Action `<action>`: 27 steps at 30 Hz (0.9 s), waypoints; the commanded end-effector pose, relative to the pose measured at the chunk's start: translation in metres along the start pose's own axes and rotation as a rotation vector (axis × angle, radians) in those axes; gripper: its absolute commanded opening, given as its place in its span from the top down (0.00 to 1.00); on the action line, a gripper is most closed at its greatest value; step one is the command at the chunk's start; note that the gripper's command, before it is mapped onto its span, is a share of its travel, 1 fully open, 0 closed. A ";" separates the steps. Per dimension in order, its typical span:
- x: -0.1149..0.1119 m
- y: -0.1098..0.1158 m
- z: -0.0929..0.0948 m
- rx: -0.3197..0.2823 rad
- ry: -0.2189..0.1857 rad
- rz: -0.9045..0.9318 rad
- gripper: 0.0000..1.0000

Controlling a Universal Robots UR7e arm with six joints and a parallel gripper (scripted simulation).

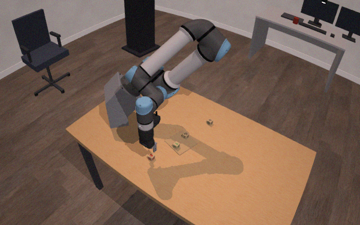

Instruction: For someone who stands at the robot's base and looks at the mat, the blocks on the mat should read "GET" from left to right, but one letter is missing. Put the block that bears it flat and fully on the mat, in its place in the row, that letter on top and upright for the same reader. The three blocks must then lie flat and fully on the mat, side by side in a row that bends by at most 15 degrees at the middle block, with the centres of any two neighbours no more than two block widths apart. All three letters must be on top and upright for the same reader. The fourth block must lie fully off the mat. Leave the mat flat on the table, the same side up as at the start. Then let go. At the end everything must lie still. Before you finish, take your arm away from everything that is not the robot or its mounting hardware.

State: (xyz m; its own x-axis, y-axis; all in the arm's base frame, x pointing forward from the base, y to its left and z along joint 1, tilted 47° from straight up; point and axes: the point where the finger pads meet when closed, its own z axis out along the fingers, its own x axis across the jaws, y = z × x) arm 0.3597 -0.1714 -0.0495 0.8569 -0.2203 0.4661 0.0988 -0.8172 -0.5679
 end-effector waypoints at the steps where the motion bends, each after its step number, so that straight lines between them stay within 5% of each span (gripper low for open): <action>1: 0.000 0.000 0.000 -0.001 0.000 0.000 0.00; 27: 0.000 0.000 0.024 -0.001 0.000 0.000 0.00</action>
State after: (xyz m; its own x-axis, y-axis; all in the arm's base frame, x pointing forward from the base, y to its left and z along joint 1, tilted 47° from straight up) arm 0.3694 -0.1615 -0.0625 0.8569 -0.2203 0.4661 0.0987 -0.8173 -0.5677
